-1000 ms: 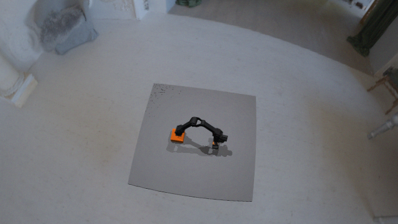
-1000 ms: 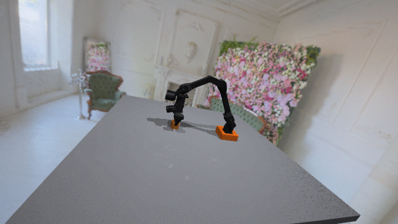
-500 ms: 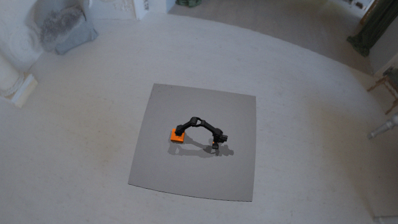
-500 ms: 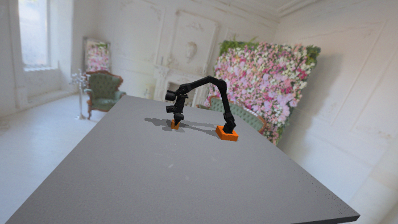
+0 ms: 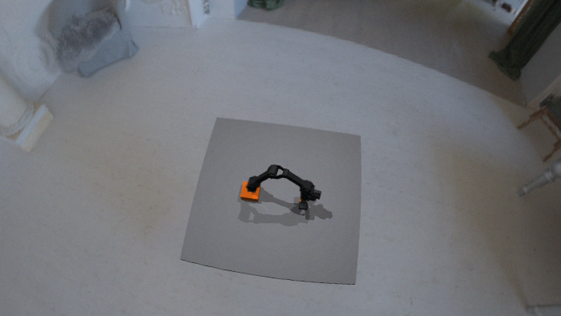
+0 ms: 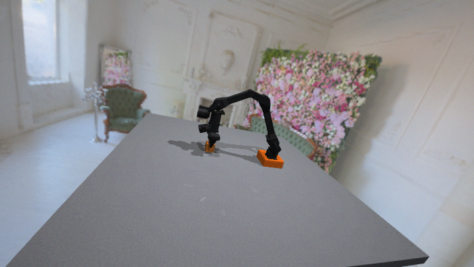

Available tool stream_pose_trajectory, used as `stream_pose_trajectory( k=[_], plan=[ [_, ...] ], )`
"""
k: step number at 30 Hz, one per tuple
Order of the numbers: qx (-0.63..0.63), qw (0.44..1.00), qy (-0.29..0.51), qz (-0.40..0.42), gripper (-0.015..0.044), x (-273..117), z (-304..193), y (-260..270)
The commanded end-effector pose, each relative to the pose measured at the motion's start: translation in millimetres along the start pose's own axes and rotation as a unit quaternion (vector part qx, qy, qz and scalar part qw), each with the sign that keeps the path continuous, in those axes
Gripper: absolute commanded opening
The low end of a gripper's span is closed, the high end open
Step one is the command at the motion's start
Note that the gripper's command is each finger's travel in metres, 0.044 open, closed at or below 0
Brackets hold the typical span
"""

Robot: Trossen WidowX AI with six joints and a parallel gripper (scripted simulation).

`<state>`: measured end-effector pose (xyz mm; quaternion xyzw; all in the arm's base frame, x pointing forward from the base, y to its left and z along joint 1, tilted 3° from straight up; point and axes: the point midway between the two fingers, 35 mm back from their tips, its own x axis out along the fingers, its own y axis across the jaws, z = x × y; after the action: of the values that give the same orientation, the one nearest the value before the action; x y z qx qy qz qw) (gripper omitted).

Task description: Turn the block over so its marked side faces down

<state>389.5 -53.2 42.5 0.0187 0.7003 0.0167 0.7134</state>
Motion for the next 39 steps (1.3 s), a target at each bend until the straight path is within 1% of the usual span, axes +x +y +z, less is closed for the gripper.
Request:
stream_pose_trajectory(
  k=[1, 5, 22, 39],
  plan=[
    [0.001, 1.0, -0.011, -0.003, 0.0, -13.3, 3.0, -0.4],
    [0.001, 1.0, -0.022, -0.002, 0.0, -12.3, 3.6, -0.6],
    [0.004, 0.99, -0.144, -0.002, 0.0, -5.2, 6.3, -1.8],
    [0.001, 0.965, -0.262, -0.003, 0.0, -5.9, -1.1, -0.7]
  ],
)
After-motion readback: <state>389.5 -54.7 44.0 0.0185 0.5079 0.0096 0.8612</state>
